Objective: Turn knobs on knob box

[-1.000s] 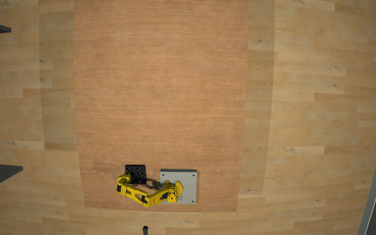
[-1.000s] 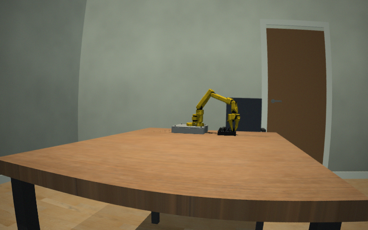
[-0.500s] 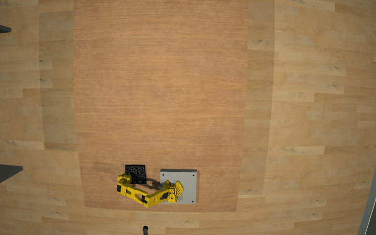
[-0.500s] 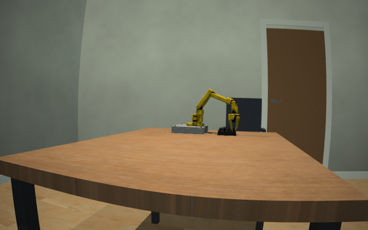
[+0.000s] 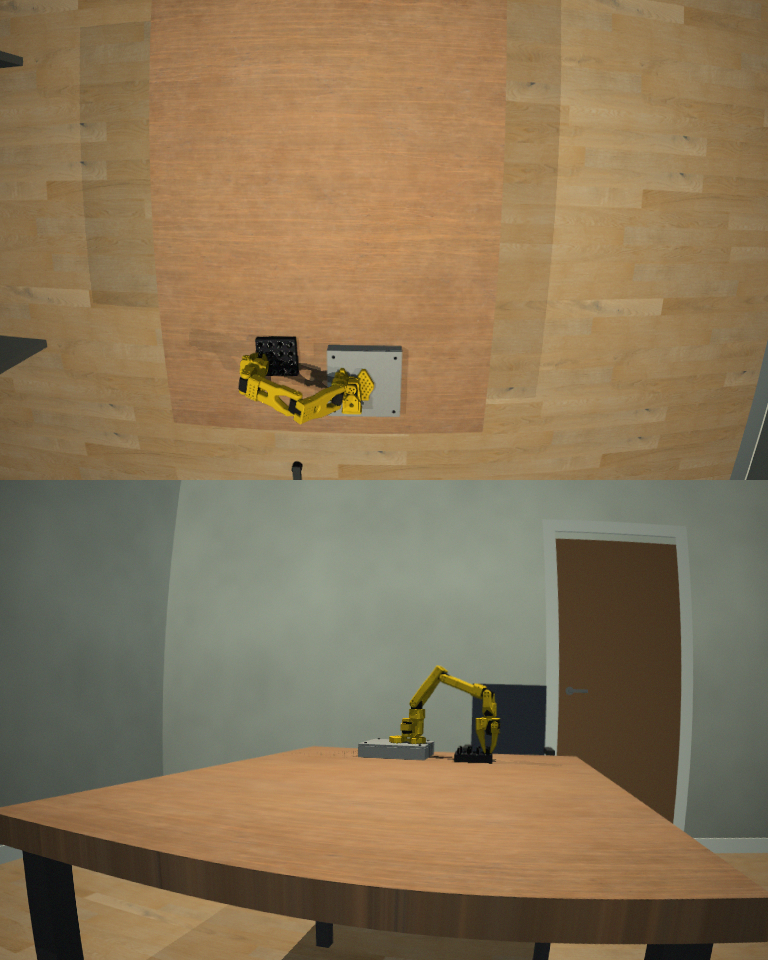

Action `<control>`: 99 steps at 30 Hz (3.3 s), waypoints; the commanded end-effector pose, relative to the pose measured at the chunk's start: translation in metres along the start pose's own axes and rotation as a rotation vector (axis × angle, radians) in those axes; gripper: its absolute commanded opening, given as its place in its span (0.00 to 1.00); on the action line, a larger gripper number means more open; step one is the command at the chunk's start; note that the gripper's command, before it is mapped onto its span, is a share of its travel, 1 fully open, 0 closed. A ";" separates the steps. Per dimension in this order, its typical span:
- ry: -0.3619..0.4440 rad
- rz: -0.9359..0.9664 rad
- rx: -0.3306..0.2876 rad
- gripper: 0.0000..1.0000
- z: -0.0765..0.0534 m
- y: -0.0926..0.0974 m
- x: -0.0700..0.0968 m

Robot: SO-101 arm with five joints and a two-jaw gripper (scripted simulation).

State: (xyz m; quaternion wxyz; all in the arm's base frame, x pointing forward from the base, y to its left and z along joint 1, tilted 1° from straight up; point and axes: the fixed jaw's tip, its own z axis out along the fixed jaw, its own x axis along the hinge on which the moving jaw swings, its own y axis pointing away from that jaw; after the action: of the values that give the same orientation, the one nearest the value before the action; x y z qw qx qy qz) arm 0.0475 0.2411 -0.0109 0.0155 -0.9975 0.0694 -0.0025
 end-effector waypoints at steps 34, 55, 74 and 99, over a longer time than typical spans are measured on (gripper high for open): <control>-0.002 0.062 -0.028 0.01 0.004 0.004 0.002; -0.002 0.062 -0.028 0.07 0.004 0.005 0.002; -0.002 0.062 -0.028 0.08 0.002 0.006 0.002; -0.002 0.062 -0.028 0.08 -0.026 0.004 0.002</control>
State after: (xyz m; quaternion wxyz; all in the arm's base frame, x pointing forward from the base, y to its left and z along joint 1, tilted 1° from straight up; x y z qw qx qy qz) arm 0.0472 0.2349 0.0074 -0.0051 -0.9955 0.0947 -0.0002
